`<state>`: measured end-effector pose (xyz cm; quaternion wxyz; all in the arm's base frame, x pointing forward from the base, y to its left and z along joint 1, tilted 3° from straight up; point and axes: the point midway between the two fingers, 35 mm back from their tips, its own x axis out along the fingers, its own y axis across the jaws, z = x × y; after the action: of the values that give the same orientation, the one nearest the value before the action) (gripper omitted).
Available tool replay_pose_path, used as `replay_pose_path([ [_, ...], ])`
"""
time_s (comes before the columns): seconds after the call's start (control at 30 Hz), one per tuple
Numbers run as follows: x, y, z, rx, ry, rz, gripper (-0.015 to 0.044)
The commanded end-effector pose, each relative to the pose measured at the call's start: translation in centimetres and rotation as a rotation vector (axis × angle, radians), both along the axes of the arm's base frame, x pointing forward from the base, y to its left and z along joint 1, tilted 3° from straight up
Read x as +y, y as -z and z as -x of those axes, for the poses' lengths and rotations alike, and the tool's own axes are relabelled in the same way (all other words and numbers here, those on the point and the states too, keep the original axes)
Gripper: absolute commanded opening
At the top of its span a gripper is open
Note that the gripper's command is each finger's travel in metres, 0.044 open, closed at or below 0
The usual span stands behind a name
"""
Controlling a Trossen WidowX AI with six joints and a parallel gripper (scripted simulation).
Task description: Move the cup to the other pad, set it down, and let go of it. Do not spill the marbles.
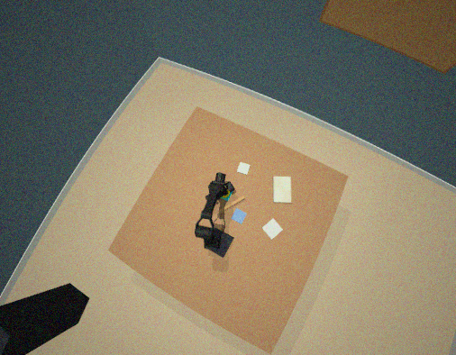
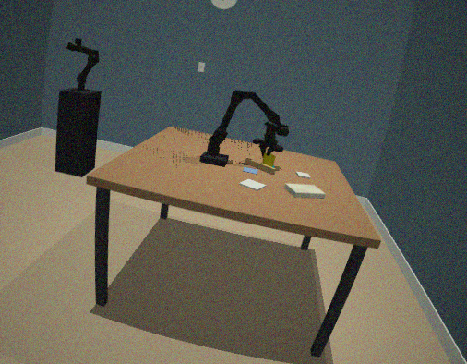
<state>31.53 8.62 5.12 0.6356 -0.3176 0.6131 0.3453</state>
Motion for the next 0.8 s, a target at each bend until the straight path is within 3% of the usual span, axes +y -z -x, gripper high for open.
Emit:
replay_pose_path([
  [0.0, 0.0, 0.0, 0.0, 0.0, 0.0, 0.0, 0.0147],
  [0.77, -0.1, -2.4, -0.1, -0.001, 0.002, -0.001, 0.0147],
])
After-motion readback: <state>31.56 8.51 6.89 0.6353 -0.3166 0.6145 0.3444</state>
